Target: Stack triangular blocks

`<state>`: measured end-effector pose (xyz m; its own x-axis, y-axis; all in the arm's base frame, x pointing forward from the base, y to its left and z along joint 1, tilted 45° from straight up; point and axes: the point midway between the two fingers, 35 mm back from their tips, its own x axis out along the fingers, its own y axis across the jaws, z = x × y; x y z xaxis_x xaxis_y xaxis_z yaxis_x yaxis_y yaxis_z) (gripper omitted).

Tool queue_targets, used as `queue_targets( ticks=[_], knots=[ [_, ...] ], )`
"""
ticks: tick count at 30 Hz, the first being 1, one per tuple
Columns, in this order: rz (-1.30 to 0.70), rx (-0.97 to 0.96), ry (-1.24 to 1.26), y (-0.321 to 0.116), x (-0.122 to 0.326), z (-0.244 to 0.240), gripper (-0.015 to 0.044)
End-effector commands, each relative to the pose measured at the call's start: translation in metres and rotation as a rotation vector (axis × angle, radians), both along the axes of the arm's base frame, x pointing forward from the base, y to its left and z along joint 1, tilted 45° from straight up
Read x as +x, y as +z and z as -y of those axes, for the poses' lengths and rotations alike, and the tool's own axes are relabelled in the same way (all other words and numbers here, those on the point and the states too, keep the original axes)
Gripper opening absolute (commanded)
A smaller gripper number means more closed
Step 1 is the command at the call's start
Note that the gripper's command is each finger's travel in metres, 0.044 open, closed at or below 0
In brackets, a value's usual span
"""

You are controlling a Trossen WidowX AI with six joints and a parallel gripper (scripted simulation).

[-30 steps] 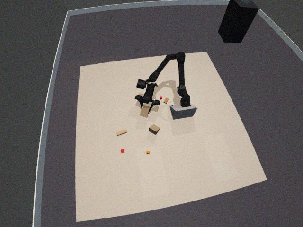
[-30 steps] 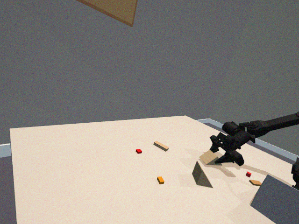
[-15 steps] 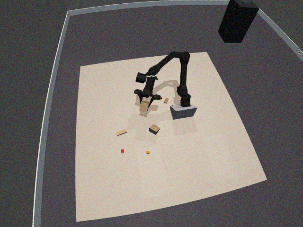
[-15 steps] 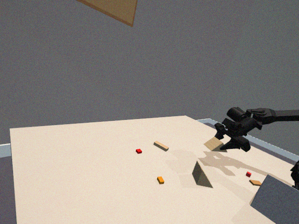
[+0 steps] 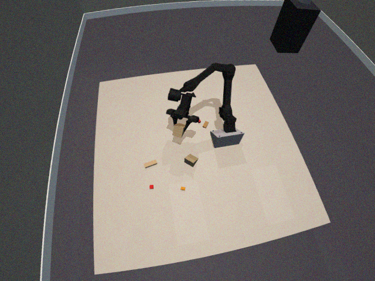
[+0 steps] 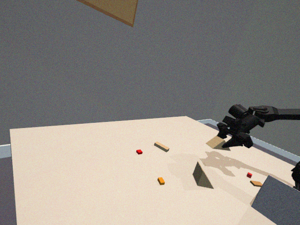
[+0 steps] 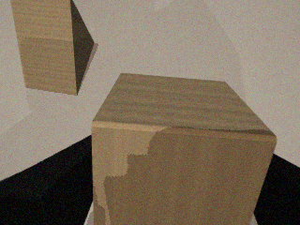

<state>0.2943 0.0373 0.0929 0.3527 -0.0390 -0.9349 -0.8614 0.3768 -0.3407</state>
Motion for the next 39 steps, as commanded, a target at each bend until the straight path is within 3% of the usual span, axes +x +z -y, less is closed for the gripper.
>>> queue_targets(
  ticks=[1, 39],
  knots=[
    [-0.019, 0.023, -0.129, -0.0027, 0.0003, -0.0007, 0.0000],
    [0.060, 0.130, -1.296, -0.0117, -0.0007, -0.0043, 0.0000]
  ],
)
